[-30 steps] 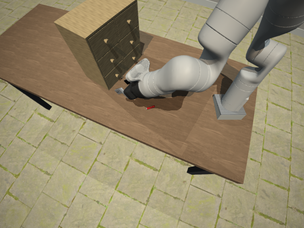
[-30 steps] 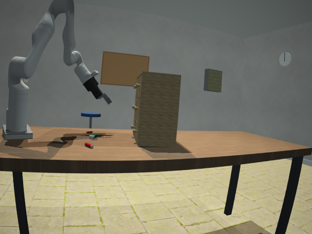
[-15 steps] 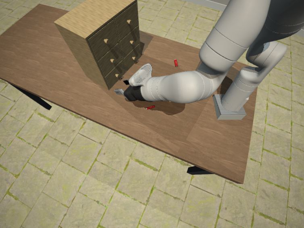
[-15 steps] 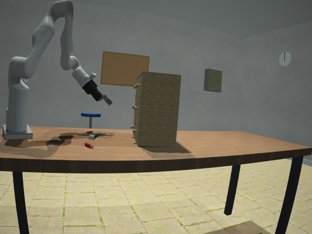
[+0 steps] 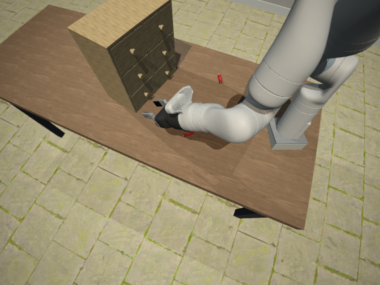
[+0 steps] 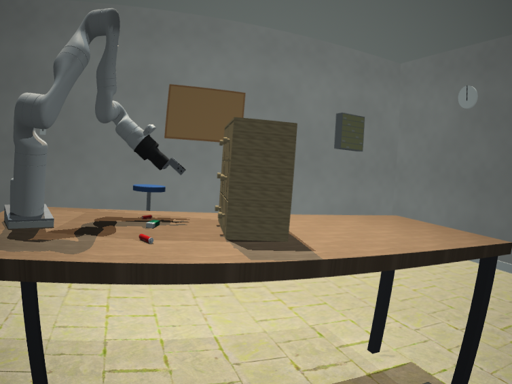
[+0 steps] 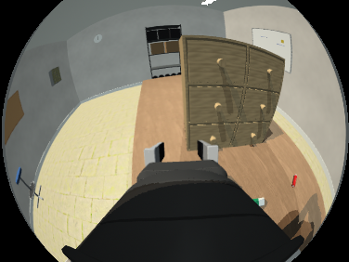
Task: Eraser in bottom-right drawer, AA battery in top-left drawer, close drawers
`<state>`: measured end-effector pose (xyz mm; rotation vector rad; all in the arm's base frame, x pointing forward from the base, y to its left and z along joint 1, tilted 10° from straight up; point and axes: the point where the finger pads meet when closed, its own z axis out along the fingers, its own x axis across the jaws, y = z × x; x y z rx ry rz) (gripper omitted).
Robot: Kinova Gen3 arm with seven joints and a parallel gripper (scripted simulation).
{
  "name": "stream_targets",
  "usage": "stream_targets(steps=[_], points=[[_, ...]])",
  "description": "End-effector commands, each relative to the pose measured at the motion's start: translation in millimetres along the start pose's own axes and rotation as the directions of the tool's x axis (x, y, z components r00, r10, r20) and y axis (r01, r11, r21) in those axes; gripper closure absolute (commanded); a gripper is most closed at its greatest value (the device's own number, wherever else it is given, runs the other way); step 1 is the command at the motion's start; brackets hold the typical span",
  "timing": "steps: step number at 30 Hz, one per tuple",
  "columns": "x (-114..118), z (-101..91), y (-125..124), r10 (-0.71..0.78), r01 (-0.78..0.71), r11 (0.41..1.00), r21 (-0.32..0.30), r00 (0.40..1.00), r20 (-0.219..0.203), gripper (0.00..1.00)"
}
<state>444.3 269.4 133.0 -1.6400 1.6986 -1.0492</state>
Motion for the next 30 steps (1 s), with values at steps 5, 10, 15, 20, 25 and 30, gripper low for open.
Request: stream_targets(steps=[5,10,15,20,25,30], points=[[0.8,5.3,6.2,-0.015,0.015,0.999,0.047,1.0,-0.005,0.0],[0.9,8.0,7.0,-0.015,0.015,0.997,0.078,1.0,-0.005,0.0],[0.8,10.7,7.8,-0.015,0.015,0.994,0.11,1.0,-0.004,0.0],[0.8,14.2,8.8,-0.015,0.015,0.988,0.152,1.0,-0.004,0.0],[0.9,17.9,9.8,-0.015,0.015,0.981,0.195,1.0,-0.005,0.0],[0.9,20.2,10.4,-0.015,0.016,0.975,0.221,1.0,-0.005,0.0]])
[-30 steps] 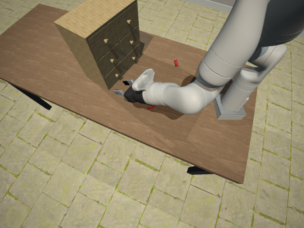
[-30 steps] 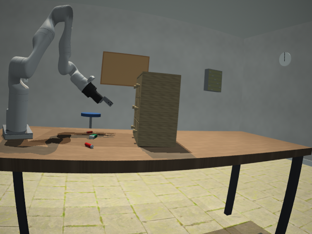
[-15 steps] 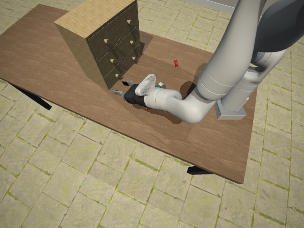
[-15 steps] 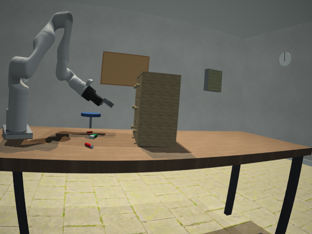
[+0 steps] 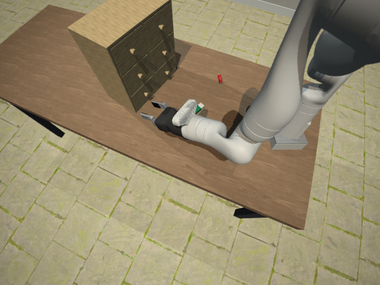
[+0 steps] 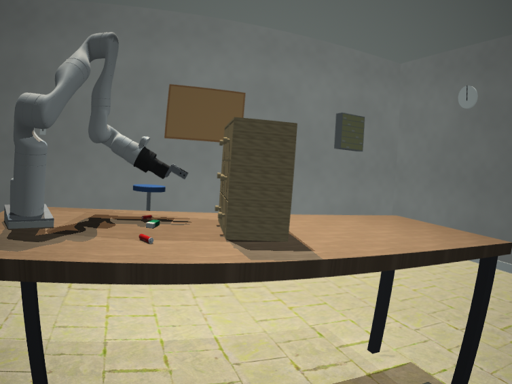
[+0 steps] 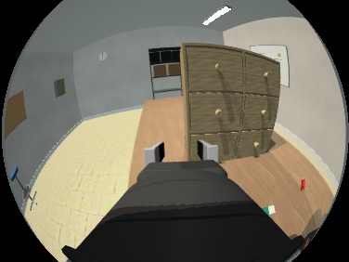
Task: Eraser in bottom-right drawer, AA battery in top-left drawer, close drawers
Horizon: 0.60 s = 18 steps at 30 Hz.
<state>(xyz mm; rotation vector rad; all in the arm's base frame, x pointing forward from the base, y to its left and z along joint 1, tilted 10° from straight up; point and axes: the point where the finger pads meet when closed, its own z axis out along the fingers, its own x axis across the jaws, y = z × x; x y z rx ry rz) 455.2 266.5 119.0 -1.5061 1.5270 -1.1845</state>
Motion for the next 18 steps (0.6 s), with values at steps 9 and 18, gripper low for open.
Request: stream_targets(steps=[9,18], points=[[0.9,8.2,8.5,-0.014,0.015,0.996,0.09,1.0,-0.003,0.0],[0.9,12.6,10.9,-0.014,0.015,0.989,0.147,1.0,-0.003,0.0]])
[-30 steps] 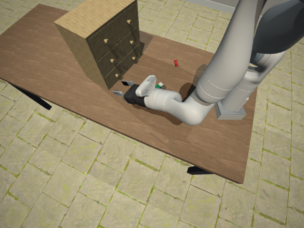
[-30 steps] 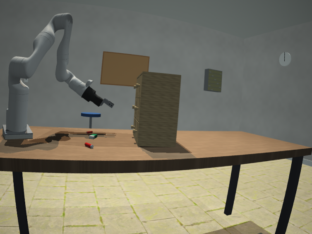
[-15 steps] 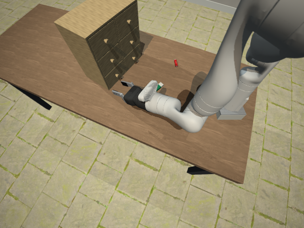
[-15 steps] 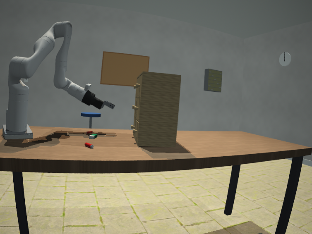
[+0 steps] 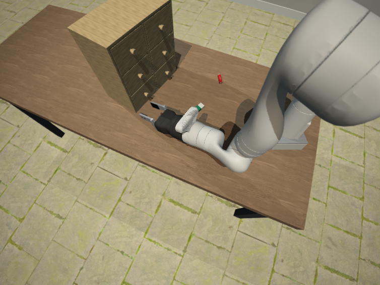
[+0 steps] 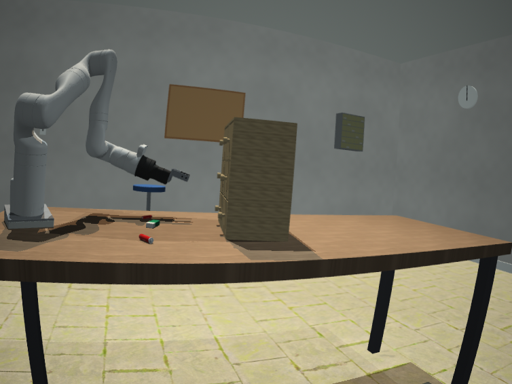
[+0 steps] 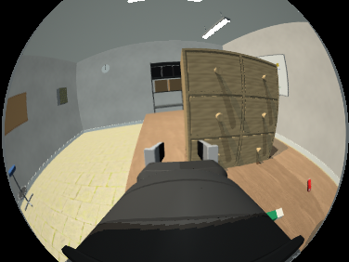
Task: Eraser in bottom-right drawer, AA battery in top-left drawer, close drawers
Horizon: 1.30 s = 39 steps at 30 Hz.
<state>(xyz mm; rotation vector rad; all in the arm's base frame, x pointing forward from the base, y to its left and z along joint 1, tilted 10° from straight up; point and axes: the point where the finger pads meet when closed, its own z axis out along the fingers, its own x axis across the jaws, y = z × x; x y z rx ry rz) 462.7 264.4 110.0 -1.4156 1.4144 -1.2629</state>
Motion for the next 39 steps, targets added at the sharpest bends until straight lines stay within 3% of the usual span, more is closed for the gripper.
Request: stream_targets(steps=[1,12,39], points=[[0.9,2.1,5.7,-0.014,0.014,1.0,0.017,1.0,-0.002,0.0],[0.9,6.8,9.2,-0.014,0.014,0.996,0.083,1.0,-0.002,0.0],[1.0,11.4,12.5,-0.014,0.014,0.989,0.148,1.0,-0.002,0.0]])
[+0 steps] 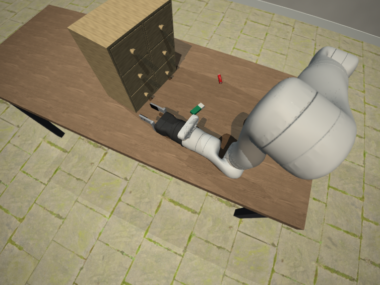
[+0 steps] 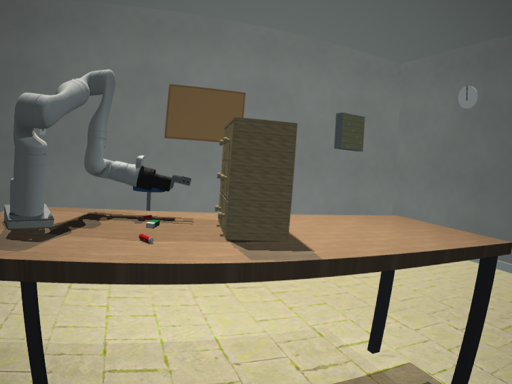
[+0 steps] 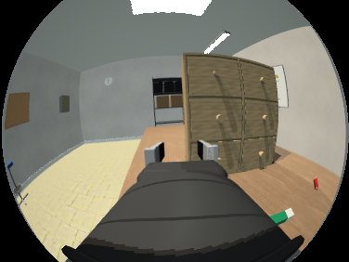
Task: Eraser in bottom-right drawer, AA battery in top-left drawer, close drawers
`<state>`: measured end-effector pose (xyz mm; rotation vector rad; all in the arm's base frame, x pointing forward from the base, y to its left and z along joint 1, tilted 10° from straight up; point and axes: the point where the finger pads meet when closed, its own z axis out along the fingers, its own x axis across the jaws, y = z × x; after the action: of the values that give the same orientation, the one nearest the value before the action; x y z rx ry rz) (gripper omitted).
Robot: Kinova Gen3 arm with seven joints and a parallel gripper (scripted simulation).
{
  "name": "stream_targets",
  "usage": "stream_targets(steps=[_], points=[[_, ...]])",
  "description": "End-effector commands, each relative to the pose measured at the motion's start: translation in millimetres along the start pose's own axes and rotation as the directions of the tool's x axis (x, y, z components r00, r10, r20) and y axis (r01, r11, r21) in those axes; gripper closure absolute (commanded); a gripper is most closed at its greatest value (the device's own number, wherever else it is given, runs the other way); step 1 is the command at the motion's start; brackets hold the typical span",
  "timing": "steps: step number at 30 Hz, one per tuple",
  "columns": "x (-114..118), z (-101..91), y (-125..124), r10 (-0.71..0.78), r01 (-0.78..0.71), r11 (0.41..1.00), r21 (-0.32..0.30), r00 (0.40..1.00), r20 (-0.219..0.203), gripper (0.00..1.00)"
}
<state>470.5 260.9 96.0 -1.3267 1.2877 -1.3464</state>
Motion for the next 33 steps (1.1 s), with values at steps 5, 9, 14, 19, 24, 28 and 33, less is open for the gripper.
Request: stream_targets(steps=[5,9,14,19,24,28,33], points=[[0.1,0.4,0.8,-0.002,0.002,1.0,0.006,1.0,0.0,0.0],[0.1,0.4,0.9,-0.002,0.002,1.0,0.007,1.0,0.0,0.0],[0.1,0.5,0.9,-0.002,0.002,1.0,0.008,1.0,0.0,0.0],[0.1,0.5,0.9,-0.002,0.002,1.0,0.008,1.0,0.0,0.33],[0.1,0.5,0.9,-0.002,0.002,1.0,0.008,1.0,0.0,0.33],[0.1,0.5,0.9,-0.002,0.002,1.0,0.008,1.0,0.0,0.33],[0.1,0.5,0.9,-0.002,0.002,1.0,0.008,1.0,0.0,0.33]])
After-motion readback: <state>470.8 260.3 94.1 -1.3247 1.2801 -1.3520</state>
